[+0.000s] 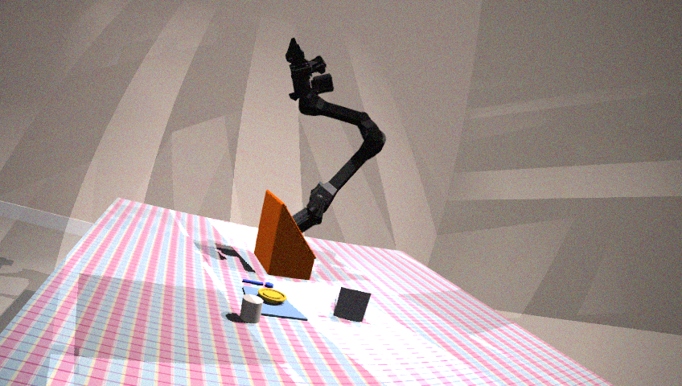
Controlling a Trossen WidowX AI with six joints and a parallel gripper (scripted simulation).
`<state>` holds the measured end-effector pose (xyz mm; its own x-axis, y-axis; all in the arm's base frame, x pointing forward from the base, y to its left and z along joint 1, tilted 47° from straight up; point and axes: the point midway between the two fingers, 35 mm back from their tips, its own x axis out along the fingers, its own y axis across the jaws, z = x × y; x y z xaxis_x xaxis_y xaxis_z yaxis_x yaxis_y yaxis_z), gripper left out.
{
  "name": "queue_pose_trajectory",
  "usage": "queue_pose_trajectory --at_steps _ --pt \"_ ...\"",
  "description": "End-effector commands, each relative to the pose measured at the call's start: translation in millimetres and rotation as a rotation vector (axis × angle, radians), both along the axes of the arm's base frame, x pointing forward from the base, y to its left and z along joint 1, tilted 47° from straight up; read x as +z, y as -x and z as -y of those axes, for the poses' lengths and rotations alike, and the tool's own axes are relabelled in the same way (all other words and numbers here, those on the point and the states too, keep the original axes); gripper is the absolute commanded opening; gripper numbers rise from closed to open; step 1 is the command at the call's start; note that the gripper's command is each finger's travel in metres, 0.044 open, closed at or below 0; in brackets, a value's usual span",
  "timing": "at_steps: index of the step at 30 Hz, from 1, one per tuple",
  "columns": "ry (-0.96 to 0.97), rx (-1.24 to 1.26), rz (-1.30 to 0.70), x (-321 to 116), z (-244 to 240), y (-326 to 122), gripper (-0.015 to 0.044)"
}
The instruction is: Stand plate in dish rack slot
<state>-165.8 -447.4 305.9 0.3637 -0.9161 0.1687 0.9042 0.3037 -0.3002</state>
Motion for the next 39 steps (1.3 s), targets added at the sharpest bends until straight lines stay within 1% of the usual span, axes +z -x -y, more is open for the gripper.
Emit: queue_pose_trajectory --at_steps 1,11,21,30,39 --pt "-0.055 0.033 0.019 -13 18 -20 0.04" --pt "-0.244 0.134 0.063 -62 53 -83 0.04" --pt "-0.455 0.247 0.063 -117 69 -155 0.04" --pt "-0.658 0.359 0.022 -168 62 -224 0.04" --pt "-0.863 0.48 -0.062 -218 36 -291 0.04"
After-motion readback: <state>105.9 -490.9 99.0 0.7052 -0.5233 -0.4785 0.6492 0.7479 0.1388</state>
